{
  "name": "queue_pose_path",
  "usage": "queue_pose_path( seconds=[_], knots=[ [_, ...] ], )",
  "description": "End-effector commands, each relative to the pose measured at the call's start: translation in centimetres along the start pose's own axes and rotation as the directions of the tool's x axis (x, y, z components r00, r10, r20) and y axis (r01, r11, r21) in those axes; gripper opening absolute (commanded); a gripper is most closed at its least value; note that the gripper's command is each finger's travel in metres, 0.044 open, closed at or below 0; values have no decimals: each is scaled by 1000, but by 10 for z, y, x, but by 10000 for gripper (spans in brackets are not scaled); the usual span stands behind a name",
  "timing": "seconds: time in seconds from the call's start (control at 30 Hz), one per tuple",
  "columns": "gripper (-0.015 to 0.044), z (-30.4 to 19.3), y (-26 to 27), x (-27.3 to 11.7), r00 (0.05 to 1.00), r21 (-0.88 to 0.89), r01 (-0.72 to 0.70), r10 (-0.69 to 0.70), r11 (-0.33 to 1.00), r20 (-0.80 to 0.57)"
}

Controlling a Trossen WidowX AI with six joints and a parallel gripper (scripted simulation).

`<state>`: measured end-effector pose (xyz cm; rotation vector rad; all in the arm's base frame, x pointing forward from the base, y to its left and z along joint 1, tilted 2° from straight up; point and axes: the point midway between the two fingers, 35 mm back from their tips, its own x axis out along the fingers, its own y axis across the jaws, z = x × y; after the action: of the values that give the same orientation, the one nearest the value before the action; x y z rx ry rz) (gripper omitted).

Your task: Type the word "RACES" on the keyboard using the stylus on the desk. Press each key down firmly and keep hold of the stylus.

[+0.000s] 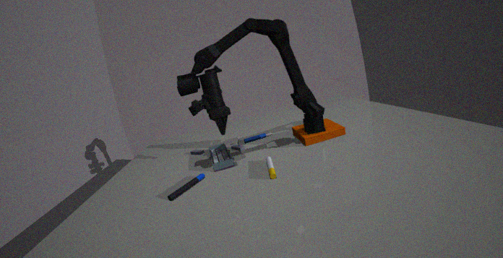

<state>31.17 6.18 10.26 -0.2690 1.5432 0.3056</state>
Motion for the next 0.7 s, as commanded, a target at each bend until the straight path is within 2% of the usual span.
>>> queue_pose_path(
  seconds=[0.0,0.3,0.4,0.5,0.57,0.67],
  knots=[
    [0,0,0,0,1000,0,0,0,1000,0],
    [0,0,0,0,1000,0,0,0,1000,0],
    [79,-1,-1,0,1000,19,1,-1,1000,-3],
    [150,-9,-17,5,999,281,31,-19,959,-43],
    [150,-16,-30,8,996,491,67,-32,868,-79],
    [150,-29,-49,13,990,750,132,-47,648,-134]
  ],
)
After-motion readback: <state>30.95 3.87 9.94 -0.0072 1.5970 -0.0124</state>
